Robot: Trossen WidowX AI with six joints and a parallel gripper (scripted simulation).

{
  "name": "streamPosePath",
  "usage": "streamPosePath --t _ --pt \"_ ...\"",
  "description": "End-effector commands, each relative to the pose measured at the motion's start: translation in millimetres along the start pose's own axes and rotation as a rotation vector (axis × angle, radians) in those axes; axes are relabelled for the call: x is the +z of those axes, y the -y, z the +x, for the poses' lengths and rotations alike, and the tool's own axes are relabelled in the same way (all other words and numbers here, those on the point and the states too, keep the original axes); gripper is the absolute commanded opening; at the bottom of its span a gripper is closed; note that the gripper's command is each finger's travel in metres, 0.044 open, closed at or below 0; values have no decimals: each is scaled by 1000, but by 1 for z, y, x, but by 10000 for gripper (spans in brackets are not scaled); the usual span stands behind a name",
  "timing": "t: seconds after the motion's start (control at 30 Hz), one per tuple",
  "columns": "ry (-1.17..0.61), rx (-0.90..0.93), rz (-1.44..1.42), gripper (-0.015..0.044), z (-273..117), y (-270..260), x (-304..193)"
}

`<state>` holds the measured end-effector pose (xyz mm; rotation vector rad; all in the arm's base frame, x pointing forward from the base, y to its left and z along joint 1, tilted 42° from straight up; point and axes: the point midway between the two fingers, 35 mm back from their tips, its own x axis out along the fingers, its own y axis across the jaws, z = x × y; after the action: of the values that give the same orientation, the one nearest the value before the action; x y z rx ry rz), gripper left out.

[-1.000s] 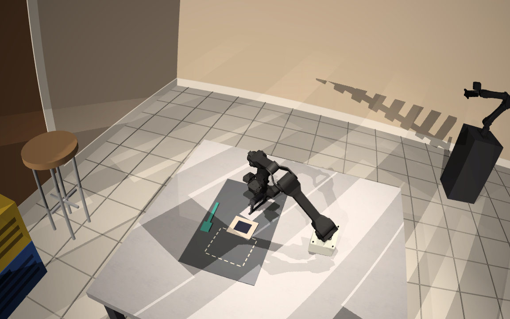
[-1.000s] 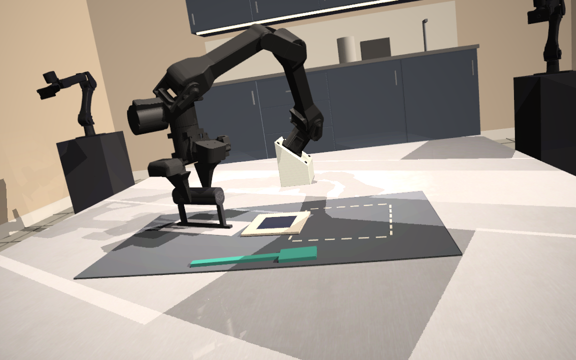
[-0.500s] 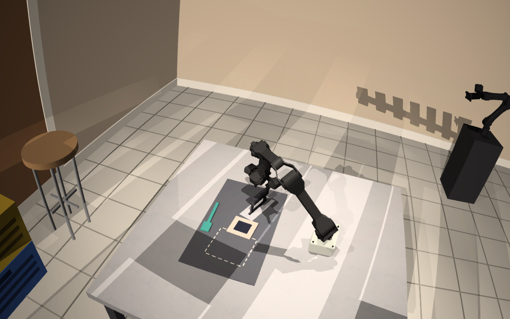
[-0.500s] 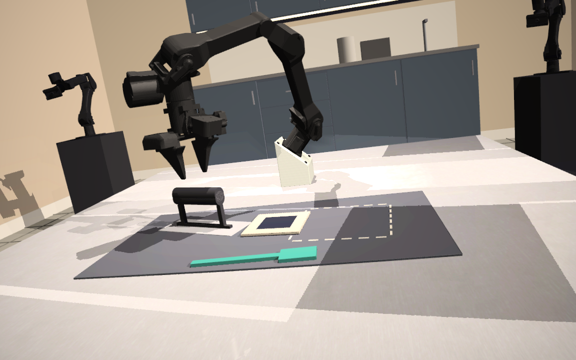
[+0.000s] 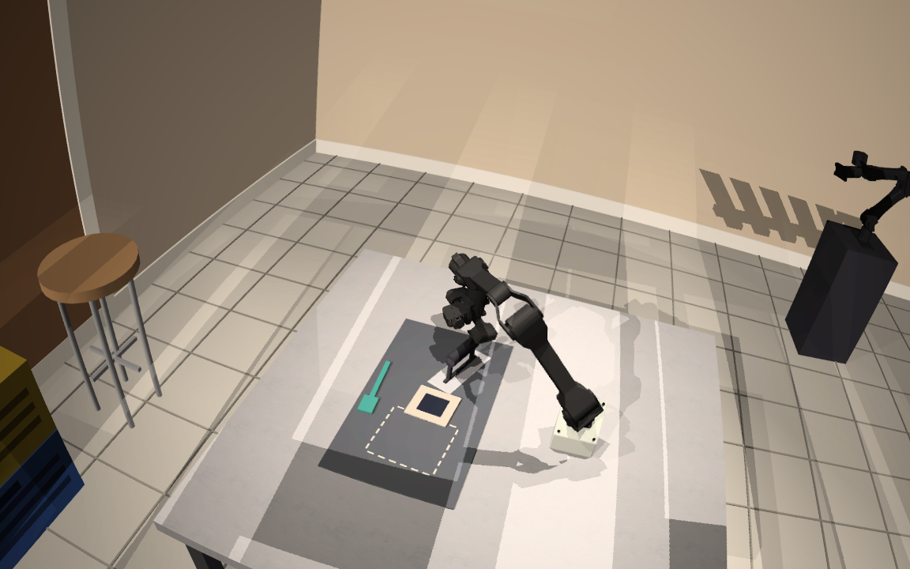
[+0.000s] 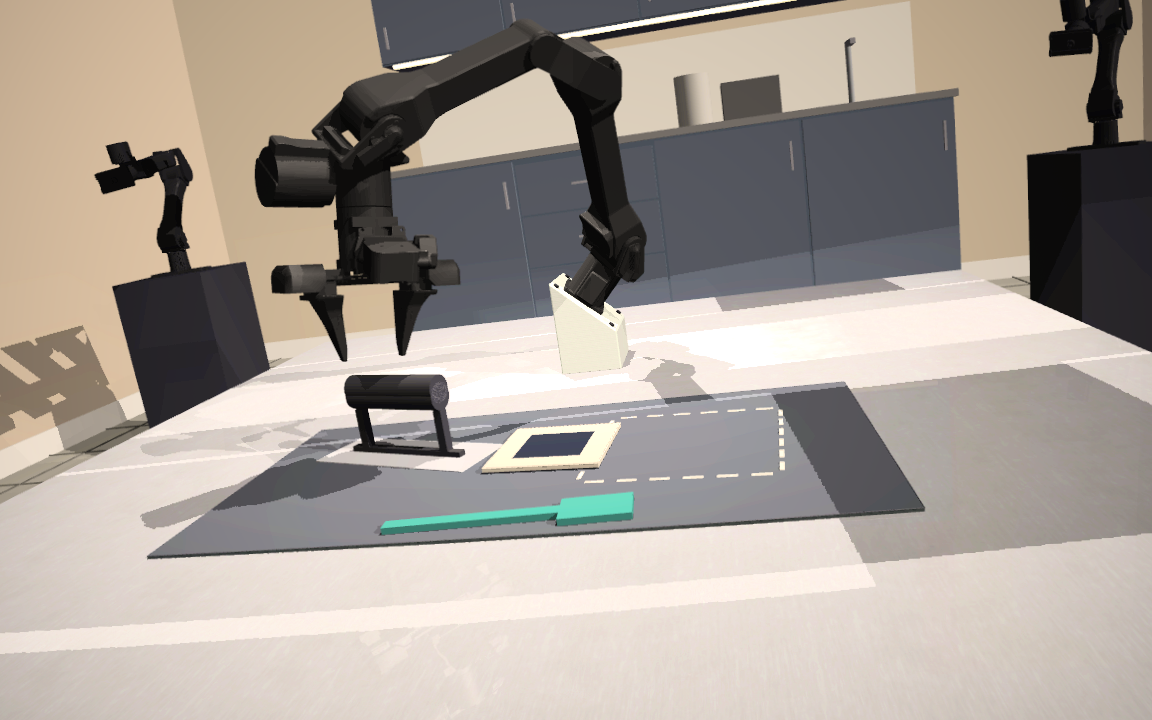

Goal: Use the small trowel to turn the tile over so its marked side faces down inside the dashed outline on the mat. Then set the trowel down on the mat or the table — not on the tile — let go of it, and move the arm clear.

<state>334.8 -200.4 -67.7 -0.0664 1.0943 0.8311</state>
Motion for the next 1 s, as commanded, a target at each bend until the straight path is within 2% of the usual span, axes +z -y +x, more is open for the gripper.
streamPosePath --t 0.0,0.5,0.97 --pt "-1 -38 120 300 1 1 -4" --pt "72 -169 586 300 11 6 -12" --pt "216 -245 1027 300 16 5 -16"
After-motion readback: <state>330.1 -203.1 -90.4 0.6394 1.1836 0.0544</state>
